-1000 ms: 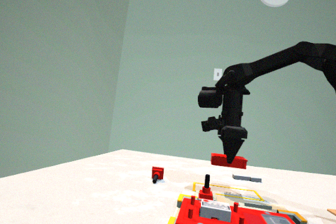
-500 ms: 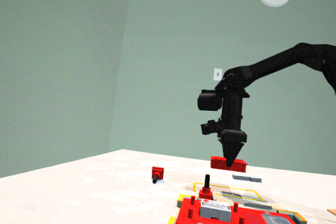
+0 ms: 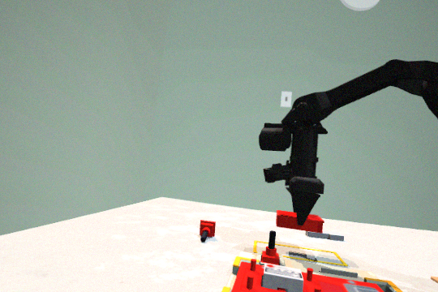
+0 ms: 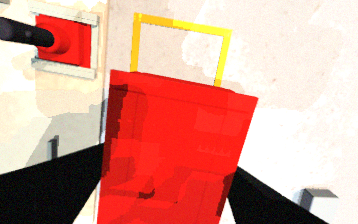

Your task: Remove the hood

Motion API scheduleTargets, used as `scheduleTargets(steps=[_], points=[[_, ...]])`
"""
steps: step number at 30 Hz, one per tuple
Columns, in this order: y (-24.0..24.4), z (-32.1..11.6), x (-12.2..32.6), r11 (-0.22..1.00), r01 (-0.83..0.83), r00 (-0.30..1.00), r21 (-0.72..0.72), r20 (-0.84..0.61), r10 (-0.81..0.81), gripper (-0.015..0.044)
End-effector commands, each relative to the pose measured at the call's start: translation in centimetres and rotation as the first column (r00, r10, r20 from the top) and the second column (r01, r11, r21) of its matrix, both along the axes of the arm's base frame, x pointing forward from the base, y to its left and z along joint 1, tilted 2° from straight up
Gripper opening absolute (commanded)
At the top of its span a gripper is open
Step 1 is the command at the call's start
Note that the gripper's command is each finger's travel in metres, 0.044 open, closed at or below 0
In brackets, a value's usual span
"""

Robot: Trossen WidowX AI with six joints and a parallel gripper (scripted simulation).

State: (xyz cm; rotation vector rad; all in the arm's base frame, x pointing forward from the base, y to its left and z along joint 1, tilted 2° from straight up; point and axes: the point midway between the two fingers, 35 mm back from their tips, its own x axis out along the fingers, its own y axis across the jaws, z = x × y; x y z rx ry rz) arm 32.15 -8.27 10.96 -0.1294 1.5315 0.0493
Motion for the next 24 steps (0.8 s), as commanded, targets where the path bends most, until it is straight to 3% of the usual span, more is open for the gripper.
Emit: scheduleTargets(steps=[1,24], points=[[0.0,-0.3,0.0,1.000,-0.005,1.000,0.002,0.001,0.005,0.0000],[0.0,-1.7,0.0,1.000,-0.005,1.000,0.002,0.001,0.005,0.0000]])
